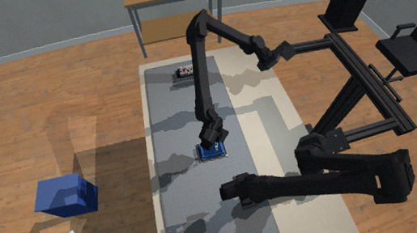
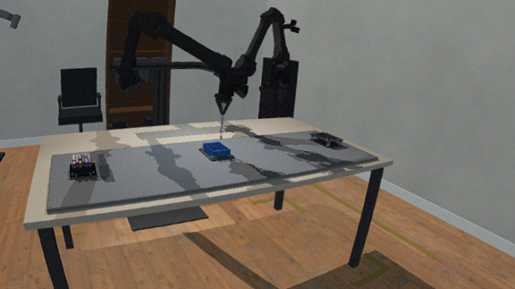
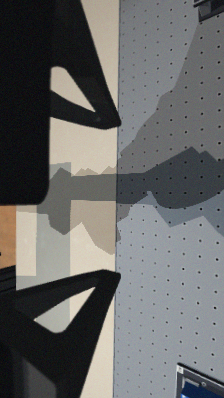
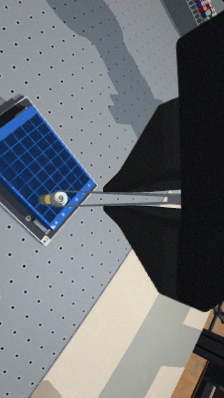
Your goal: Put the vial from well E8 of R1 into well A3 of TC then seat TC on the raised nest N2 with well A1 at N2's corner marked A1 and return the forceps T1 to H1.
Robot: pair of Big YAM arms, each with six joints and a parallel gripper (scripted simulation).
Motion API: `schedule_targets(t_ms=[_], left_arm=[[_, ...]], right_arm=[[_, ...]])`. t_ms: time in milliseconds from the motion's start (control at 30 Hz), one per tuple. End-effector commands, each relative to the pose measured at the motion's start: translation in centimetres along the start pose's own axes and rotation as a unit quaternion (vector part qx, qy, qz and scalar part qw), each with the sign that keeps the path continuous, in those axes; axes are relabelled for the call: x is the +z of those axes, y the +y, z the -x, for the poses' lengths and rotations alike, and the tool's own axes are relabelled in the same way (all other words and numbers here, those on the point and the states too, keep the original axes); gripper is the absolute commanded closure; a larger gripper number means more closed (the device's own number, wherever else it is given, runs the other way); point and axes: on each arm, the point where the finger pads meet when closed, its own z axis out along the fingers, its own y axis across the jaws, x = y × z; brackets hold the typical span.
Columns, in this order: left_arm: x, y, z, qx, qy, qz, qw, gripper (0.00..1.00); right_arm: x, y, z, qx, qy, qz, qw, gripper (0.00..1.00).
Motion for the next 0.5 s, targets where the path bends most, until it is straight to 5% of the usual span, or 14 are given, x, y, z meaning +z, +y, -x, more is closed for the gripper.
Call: schedule_targets(t_ms=[0, 467], left_arm=[[-0.50, 0.23, 0.83, 0.002, -0.008, 0.000, 1.000, 0.00], [-0.50, 0.23, 0.83, 0.002, -0.008, 0.000, 1.000, 0.00]], right_arm=[[0.93, -0.24, 0.23, 0.004, 0.000, 0.001, 1.000, 0.91], [0.93, -0.14, 0.45, 0.005, -0.003, 0.002, 1.000, 0.91]])
